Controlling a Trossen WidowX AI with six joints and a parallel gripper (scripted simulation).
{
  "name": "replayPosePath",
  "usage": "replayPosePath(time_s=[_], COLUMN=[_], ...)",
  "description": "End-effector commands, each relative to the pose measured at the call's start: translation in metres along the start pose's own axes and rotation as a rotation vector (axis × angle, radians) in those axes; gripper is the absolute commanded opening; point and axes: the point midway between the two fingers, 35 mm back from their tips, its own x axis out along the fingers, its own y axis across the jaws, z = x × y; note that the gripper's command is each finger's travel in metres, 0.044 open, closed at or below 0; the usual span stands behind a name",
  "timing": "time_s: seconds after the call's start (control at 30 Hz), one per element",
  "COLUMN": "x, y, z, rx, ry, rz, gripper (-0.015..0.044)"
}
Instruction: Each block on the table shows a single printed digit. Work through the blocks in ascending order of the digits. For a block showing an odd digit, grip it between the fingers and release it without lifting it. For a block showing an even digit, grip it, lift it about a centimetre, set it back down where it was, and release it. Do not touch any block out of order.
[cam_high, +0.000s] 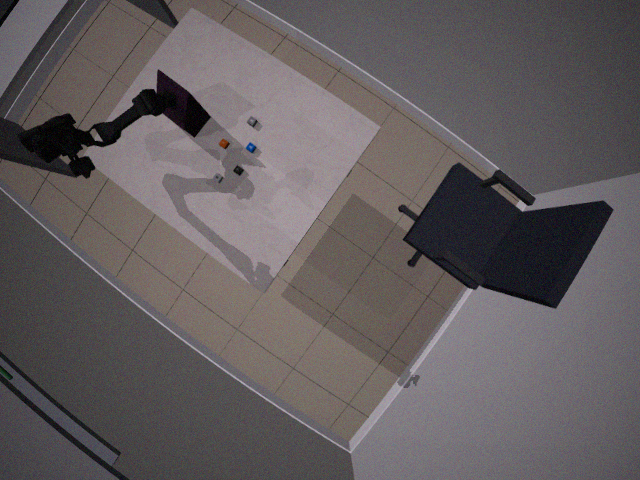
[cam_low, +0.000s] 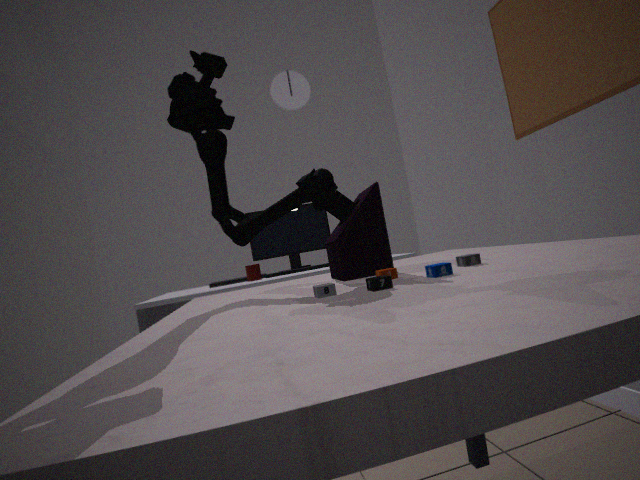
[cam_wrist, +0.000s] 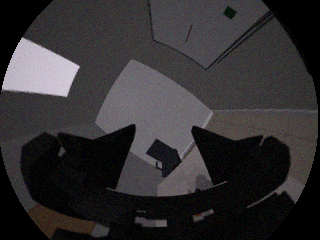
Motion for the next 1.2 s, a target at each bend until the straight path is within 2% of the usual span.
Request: replayPosePath(time_s=[0.0,0.27,0.43,0.57,0.73,0.93,1.0,1.17], x=[0.001,0.065,0.098,0.11,0.102,0.062,0.055,0.055], y=[0.001,0.022,-0.003,-0.041,-0.101,-0.174,-0.182,-0.182], z=[-0.002,-0.093,-0.165,-0.221,-0.285,-0.344,-0.349,-0.349], rx=[-0.01,-0.402,-0.611,-0.74,-0.846,-0.884,-0.882,-0.882], ry=[0.006,0.329,0.603,0.851,1.194,1.633,1.685,1.685], rz=[-0.004,-0.184,-0.324,-0.438,-0.577,-0.718,-0.731,-0.731], gripper=[0.04,0.04,0.04,0.04,0.04,0.04,0.04,0.04])
